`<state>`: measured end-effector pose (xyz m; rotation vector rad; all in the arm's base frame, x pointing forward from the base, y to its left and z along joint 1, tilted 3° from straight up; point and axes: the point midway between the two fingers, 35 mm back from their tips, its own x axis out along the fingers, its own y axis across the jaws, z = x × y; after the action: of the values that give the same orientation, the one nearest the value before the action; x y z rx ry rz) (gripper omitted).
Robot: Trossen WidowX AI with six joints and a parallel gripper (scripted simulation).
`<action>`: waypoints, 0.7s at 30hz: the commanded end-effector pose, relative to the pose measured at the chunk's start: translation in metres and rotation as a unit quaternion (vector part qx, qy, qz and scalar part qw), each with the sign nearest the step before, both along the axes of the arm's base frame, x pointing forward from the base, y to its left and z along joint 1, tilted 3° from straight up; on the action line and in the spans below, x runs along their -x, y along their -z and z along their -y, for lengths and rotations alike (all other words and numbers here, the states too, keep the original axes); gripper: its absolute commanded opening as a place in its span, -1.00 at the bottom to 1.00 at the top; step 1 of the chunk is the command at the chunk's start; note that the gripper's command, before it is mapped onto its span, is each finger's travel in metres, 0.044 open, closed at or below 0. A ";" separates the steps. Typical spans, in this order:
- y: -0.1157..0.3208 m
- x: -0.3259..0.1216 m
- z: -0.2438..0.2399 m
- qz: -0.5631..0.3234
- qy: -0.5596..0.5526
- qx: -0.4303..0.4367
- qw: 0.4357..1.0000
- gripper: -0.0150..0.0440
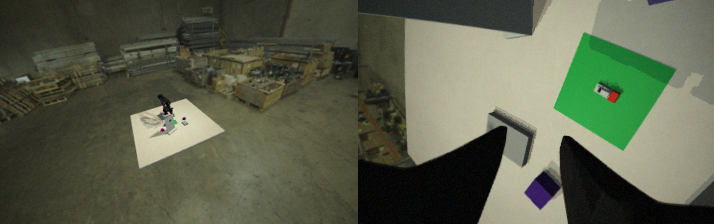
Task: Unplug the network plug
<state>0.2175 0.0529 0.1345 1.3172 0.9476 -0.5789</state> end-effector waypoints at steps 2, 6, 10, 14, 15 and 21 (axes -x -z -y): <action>-0.017 0.000 0.000 0.002 -0.003 -0.001 1.000 0.04; -0.029 0.001 0.000 0.002 -0.003 -0.002 1.000 0.04; -0.041 0.002 0.001 0.002 -0.004 -0.002 1.000 0.04; -0.051 0.004 0.001 0.003 -0.004 -0.002 1.000 0.04; -0.052 0.004 0.001 0.003 -0.004 -0.002 1.000 0.04; -0.052 0.004 0.001 0.003 -0.004 -0.002 1.000 0.57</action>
<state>0.2138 0.0512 0.1842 1.3178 0.9468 -0.5741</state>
